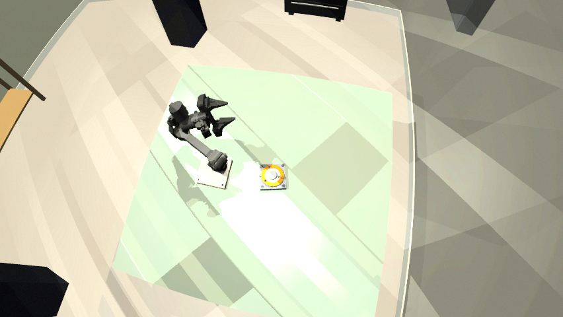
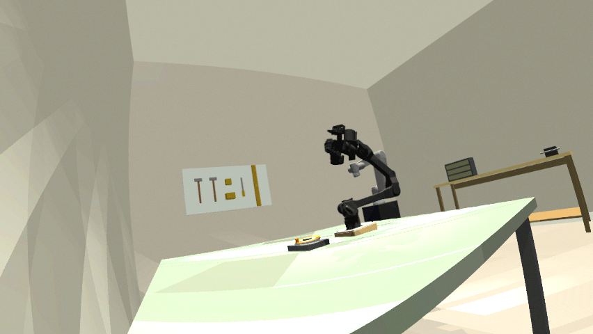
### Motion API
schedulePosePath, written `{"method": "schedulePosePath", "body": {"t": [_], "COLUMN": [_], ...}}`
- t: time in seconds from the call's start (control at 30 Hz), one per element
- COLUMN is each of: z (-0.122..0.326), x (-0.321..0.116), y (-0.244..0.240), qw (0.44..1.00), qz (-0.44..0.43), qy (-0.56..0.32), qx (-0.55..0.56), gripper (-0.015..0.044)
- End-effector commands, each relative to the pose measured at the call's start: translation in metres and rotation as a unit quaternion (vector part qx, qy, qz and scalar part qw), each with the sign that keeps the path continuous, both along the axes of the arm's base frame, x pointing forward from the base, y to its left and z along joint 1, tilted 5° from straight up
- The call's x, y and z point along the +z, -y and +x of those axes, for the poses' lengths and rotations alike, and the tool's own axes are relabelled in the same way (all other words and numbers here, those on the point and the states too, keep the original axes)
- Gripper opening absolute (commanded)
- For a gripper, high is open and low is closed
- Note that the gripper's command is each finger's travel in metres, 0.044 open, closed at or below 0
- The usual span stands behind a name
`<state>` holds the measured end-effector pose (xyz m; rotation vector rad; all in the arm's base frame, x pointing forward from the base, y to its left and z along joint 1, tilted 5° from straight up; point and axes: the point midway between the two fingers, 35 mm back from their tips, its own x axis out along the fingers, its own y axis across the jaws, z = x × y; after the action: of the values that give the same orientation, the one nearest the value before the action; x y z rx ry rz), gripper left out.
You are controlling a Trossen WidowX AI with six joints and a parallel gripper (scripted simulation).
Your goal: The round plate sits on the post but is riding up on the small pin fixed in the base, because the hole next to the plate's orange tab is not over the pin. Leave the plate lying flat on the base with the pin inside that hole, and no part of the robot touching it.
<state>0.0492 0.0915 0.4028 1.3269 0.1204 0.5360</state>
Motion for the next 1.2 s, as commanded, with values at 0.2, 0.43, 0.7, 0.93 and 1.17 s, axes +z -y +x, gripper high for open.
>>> {"method": "schedulePosePath", "body": {"t": [0.2, 0.43, 0.7, 0.93, 1.17], "z": [0.069, 0.136, 0.196, 0.229, 0.246], "x": [-0.011, -0.042, -0.099, -0.166, -0.228], "y": [0.028, 0.039, 0.040, 0.030, 0.026], "qw": [0.994, 0.973, 0.918, 0.834, 0.716], "qz": [-0.057, -0.124, -0.270, -0.404, -0.539], "qy": [-0.092, -0.193, -0.291, -0.370, -0.418], "qx": [-0.029, -0.031, -0.005, 0.064, 0.148], "gripper": [0.0216, 0.0032, 0.0000, 0.0000, 0.0000]}}
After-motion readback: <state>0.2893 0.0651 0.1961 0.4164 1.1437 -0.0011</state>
